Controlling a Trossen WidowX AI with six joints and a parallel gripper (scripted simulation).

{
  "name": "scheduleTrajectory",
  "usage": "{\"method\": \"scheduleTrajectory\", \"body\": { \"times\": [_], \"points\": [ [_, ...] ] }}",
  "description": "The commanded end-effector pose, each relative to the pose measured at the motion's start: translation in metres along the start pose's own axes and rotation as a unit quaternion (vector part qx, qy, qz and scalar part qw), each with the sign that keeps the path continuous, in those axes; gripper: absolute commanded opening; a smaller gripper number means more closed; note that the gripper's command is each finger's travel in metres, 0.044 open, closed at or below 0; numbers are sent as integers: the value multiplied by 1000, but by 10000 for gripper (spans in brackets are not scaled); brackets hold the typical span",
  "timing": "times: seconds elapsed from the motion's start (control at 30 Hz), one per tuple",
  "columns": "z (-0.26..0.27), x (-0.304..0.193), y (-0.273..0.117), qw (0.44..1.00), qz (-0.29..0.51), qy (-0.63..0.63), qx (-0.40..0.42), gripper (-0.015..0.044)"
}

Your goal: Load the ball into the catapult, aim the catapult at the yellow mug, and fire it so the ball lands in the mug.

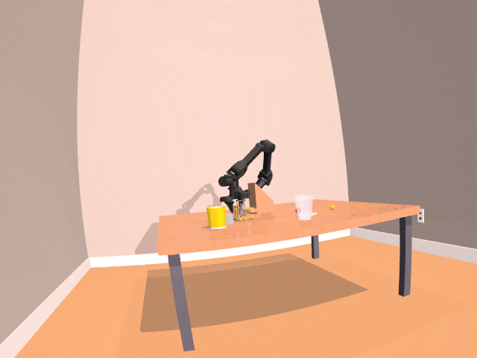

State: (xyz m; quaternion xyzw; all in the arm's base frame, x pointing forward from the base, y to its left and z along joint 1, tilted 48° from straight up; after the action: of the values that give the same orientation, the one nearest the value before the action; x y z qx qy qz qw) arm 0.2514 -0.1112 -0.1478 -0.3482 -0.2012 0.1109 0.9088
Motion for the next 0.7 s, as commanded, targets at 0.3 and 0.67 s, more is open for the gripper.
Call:
{"method": "scheduleTrajectory", "body": {
  "times": [0.3,0.67],
  "points": [
    [0,-2,-101,1000,2,1,-2,440],
    [0,-4,-85,1000,-5,2,-6,440]
  ]
}}
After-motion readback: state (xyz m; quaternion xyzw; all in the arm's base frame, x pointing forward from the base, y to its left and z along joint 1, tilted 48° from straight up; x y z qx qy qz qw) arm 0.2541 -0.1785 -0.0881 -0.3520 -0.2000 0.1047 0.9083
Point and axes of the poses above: the point midway between the two fingers, 35 mm back from their tips, its own y axis out along the fingers, its own z axis across the jaws, x = y × z, the point moved 8 cm from there along -y, back along the fingers, and after that the axes turned 10 degrees about y, right-handed, at the moved point
